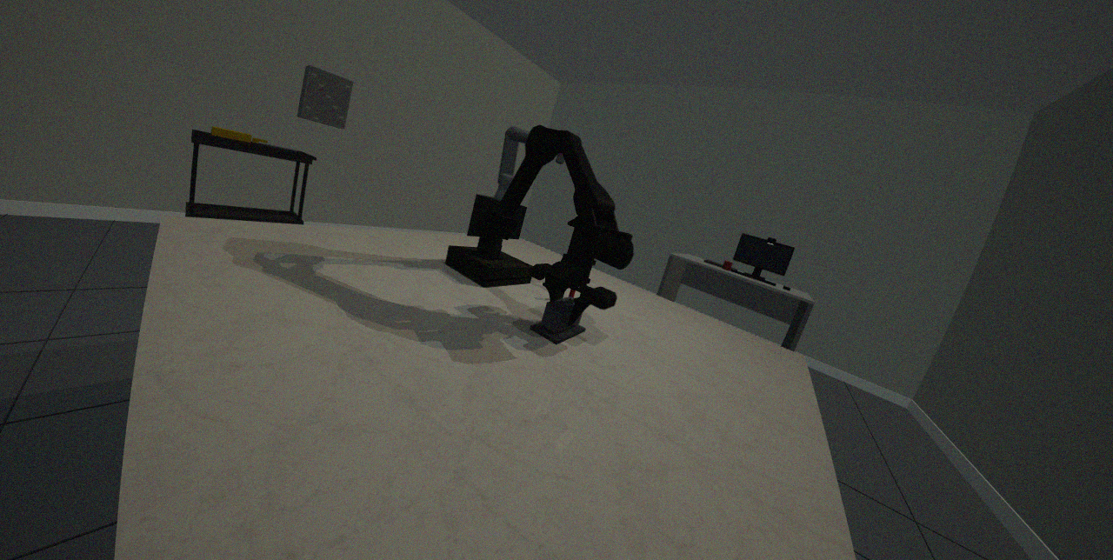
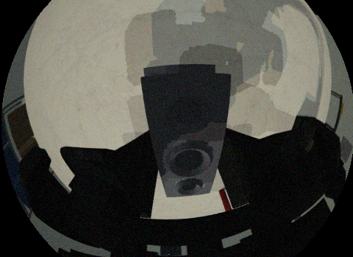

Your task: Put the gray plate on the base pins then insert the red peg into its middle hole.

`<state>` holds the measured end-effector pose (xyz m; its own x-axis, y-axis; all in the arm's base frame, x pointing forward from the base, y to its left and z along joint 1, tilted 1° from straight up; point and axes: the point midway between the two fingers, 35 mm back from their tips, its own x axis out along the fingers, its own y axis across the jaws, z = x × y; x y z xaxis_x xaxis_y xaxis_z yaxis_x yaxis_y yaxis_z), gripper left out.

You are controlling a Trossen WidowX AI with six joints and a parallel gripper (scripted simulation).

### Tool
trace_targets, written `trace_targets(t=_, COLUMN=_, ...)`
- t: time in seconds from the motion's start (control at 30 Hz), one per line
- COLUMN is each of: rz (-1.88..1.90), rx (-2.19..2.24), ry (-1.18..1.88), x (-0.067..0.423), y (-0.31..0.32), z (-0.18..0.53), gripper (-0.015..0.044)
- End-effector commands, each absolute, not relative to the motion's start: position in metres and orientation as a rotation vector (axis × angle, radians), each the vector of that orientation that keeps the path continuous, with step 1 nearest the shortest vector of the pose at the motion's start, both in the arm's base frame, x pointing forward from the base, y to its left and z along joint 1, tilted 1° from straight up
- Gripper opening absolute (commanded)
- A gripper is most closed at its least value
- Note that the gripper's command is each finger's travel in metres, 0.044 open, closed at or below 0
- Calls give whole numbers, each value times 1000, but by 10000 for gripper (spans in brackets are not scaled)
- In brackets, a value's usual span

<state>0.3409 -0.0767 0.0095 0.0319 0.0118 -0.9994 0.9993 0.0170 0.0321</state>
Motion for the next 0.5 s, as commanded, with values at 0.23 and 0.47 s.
trace_targets(t=0.23, rz=-1167, rx=1220, ry=1201, x=341, y=-77, z=10, gripper=105)
trace_targets(t=0.47, rz=-1167, rx=1220, ry=1201, x=341, y=-77, z=10, gripper=289)
